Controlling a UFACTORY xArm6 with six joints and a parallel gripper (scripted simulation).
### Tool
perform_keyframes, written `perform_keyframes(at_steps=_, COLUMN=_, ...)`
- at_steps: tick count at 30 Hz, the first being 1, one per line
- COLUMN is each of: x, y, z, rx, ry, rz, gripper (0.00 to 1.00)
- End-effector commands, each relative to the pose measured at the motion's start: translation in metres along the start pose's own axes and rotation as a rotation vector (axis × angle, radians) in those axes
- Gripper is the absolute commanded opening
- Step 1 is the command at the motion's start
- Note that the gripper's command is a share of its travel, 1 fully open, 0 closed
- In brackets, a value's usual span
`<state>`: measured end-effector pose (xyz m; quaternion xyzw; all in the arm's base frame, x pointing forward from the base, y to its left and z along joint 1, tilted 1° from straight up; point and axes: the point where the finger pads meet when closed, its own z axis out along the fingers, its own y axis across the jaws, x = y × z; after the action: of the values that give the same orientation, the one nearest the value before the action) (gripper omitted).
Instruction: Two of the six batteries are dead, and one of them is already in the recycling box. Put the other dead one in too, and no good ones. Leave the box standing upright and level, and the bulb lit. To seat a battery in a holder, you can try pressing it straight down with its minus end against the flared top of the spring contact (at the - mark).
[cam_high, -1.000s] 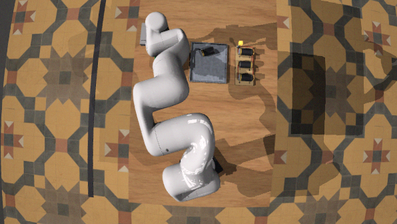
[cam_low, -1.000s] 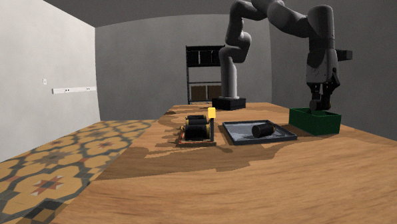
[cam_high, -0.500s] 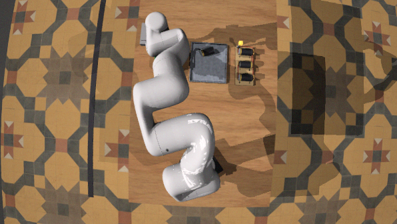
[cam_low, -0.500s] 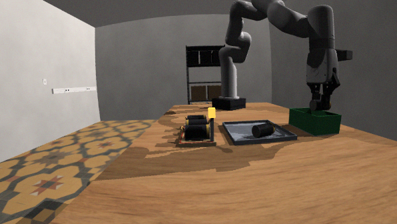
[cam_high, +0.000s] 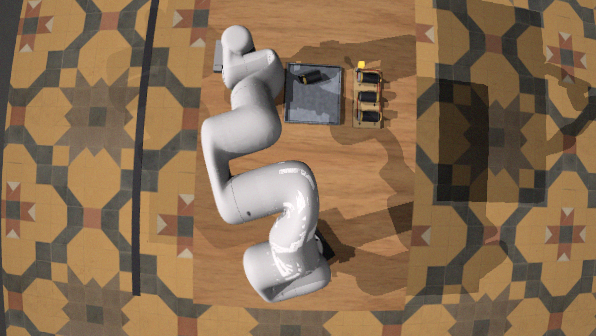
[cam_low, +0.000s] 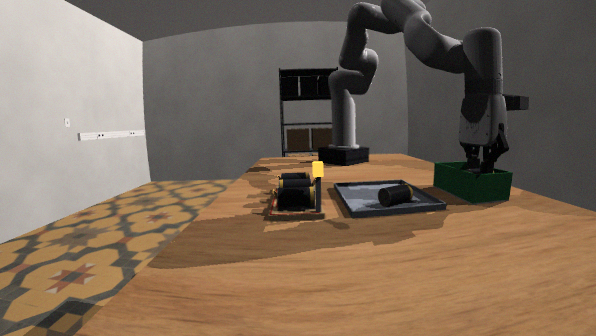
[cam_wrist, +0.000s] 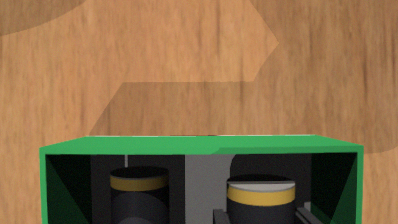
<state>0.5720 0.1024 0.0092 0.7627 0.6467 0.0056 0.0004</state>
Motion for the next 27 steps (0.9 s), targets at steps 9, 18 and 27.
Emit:
perform_keyframes(at_steps=9, x=0.001, y=0.002, z=0.022, rx=-0.005, ry=0.002, rz=0.000, gripper=0.28)
perform_keyframes(at_steps=18, x=0.001, y=0.002, z=0.022, rx=-0.005, ry=0.002, rz=0.000, gripper=0.28)
perform_keyframes(at_steps=27, x=0.001, y=0.002, z=0.022, rx=-0.005, ry=0.002, rz=0.000, gripper=0.51)
